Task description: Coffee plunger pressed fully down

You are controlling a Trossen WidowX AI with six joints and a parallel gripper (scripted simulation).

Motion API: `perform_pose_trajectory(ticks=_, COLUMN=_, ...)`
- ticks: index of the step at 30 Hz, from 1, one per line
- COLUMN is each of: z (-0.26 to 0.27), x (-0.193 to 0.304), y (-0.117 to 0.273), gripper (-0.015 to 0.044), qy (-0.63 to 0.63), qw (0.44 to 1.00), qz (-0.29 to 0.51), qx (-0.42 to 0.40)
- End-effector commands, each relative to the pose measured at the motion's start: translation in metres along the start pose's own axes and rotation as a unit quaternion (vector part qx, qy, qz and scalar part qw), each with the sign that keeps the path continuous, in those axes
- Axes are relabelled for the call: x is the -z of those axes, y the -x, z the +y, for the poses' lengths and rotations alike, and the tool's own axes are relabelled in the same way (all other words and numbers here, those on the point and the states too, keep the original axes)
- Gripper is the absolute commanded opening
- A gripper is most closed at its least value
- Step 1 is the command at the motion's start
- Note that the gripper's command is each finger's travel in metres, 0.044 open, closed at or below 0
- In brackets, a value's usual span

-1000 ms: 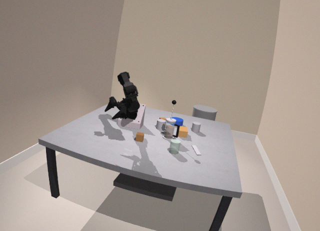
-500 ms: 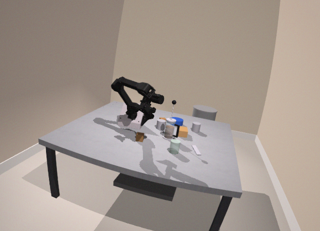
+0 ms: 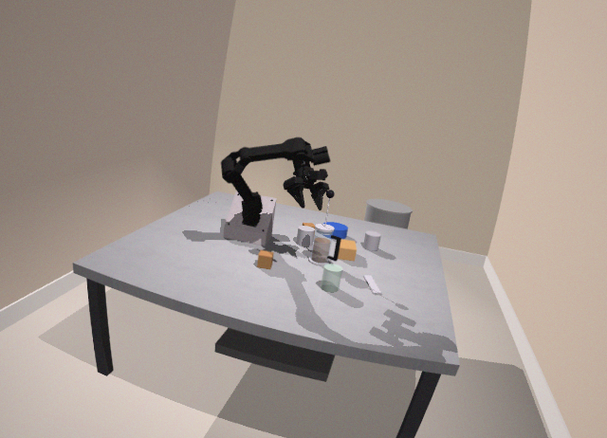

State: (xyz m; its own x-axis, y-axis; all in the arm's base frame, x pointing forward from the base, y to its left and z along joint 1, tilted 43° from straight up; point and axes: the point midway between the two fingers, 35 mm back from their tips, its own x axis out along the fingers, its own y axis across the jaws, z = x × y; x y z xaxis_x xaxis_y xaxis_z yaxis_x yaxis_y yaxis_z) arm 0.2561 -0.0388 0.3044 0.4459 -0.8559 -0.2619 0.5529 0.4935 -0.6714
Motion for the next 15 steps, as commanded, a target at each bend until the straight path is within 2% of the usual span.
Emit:
perform_pose_trajectory(ticks=1, z=0.041, x=-0.013, y=0.044, gripper=0.044, qy=0.011, qw=0.996, qz=-0.071, qx=-0.056)
perform_pose_trajectory(ticks=10, z=0.108, x=-0.003, y=0.142, gripper=0.044, qy=0.029, qw=0.965, qz=-0.2, qx=-0.164)
perform_pose_trajectory(ticks=15, z=0.114, x=0.004, y=0.145, gripper=0.044, qy=0.033, qw=0.962, qz=-0.21, qx=-0.174)
